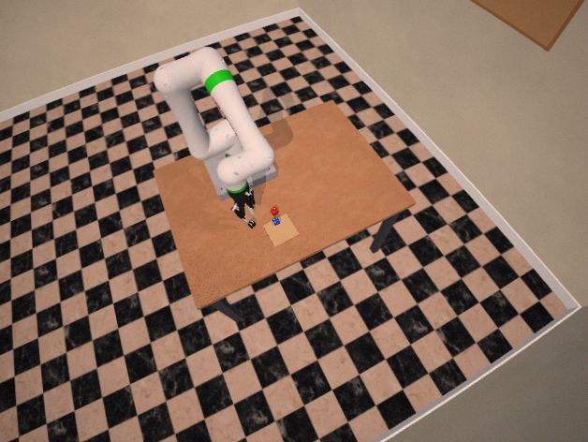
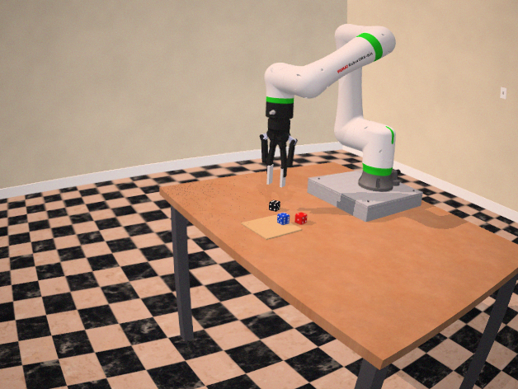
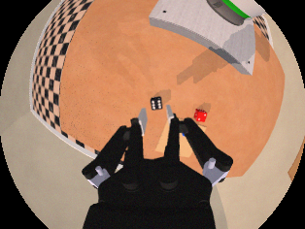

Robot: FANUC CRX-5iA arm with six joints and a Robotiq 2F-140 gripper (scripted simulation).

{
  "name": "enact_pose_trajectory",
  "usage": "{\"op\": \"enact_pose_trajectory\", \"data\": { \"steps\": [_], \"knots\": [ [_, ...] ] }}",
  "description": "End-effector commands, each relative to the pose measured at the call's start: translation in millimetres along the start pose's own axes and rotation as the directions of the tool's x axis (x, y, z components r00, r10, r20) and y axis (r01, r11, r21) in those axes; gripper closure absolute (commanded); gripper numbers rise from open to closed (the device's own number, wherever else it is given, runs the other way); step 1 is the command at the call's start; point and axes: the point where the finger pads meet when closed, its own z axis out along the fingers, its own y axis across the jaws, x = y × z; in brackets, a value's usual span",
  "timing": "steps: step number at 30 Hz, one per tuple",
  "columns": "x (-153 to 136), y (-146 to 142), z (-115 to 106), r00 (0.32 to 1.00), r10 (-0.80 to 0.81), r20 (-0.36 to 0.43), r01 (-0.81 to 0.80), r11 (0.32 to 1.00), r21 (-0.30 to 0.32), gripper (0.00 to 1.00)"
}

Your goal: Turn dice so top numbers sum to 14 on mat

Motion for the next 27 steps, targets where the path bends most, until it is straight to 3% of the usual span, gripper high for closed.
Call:
{"op": "enact_pose_trajectory", "data": {
  "steps": [1,27],
  "knots": [
    [0,0,0,1.000,0.000,0.000,0.000,1.000,0.000,0.72],
    [0,0,12,1.000,0.000,0.000,0.000,1.000,0.000,0.72]
  ]
}}
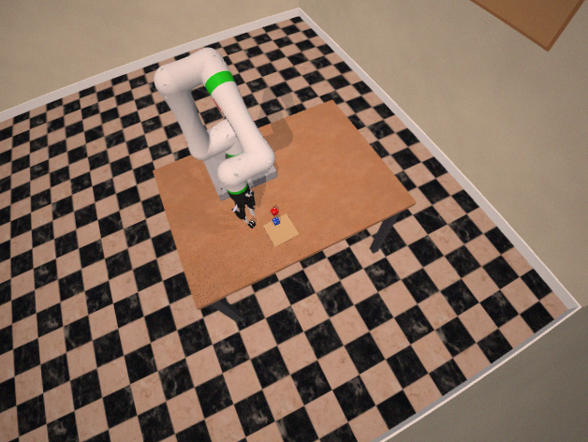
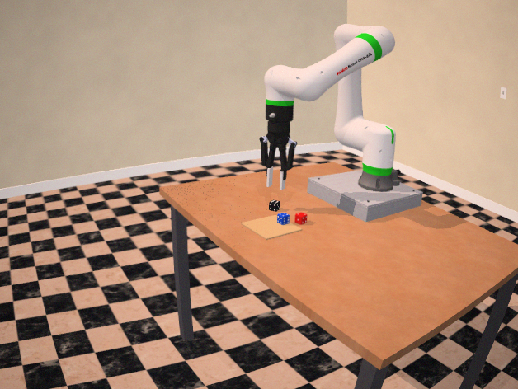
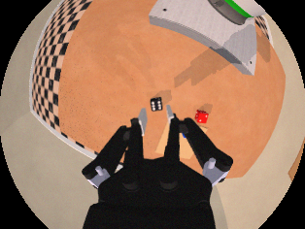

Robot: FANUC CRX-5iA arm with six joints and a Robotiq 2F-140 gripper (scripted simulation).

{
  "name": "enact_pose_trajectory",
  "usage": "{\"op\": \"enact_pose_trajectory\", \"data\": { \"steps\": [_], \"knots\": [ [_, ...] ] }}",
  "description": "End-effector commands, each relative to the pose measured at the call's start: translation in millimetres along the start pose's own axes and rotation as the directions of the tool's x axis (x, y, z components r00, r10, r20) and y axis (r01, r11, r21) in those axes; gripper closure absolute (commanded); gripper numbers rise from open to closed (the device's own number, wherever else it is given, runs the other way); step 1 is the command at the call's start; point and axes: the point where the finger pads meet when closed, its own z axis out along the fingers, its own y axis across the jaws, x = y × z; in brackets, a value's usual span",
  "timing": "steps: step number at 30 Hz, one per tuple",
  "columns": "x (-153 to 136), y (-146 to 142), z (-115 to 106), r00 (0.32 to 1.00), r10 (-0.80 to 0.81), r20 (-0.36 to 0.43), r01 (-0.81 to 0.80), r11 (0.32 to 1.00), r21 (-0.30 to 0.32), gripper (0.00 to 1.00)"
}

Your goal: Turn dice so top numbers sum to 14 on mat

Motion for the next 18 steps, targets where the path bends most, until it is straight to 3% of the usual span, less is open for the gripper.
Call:
{"op": "enact_pose_trajectory", "data": {
  "steps": [1,18],
  "knots": [
    [0,0,4,1.000,0.000,0.000,0.000,1.000,0.000,0.72],
    [0,-1,28,1.000,0.000,0.000,0.000,1.000,0.000,0.72]
  ]
}}
